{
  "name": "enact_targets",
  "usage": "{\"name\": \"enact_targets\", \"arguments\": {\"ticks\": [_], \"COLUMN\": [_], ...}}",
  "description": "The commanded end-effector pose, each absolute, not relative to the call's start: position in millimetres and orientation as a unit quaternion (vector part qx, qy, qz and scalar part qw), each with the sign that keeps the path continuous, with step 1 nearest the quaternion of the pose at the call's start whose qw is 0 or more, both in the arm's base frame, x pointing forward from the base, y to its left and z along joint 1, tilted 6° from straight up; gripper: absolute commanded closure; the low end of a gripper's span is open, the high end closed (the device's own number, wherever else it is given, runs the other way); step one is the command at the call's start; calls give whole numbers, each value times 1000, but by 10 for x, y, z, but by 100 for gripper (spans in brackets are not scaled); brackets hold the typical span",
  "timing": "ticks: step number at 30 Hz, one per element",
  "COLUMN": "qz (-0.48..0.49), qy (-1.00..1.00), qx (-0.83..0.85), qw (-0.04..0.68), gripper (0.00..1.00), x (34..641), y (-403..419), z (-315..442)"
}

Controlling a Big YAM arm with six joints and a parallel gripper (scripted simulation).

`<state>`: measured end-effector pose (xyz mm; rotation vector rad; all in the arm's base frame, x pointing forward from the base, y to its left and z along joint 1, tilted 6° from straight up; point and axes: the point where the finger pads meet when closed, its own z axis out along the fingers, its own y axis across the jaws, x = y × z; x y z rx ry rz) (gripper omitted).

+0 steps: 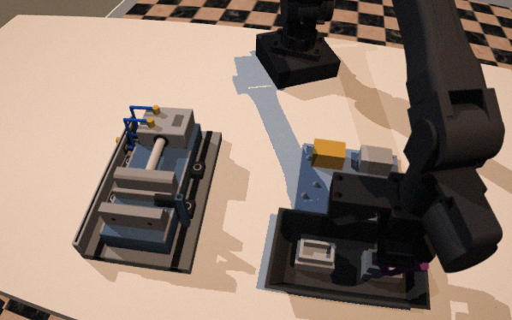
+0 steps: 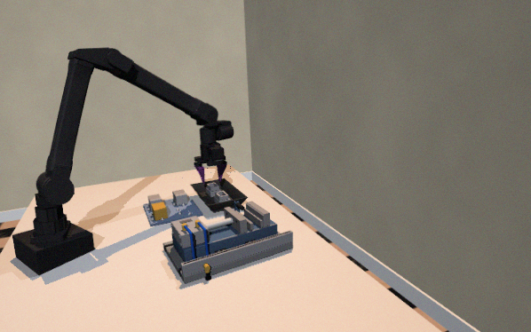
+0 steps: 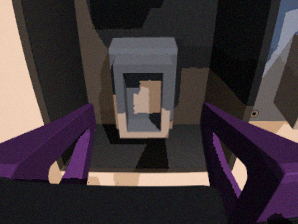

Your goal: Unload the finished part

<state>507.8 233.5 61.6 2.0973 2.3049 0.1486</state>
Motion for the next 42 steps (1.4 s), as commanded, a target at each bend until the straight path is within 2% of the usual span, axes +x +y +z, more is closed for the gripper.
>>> {"name": "enact_targets", "arguments": {"ticks": [1,6,7,10,21,26,40,41,42], "qz": [87,87,67,88,89,62,84,84,84], "qy": [733,733,734,732,731,733,733,733,733], "qx": [674,674,676,675,675,677,674,674,674], "qw": [28,28,20,28,30,18,28,28,28], "gripper": [36,36,36,36,36,36,36,100,100], "x": [5266,5253,5242,5231,5162,5134,5149,5149,5149], "y": [2452,2434,2424,2403,2314,2293,2305,2305,2305], "z": [1121,1247,1050,1455,2050,1869,2227,2227,2227]}}
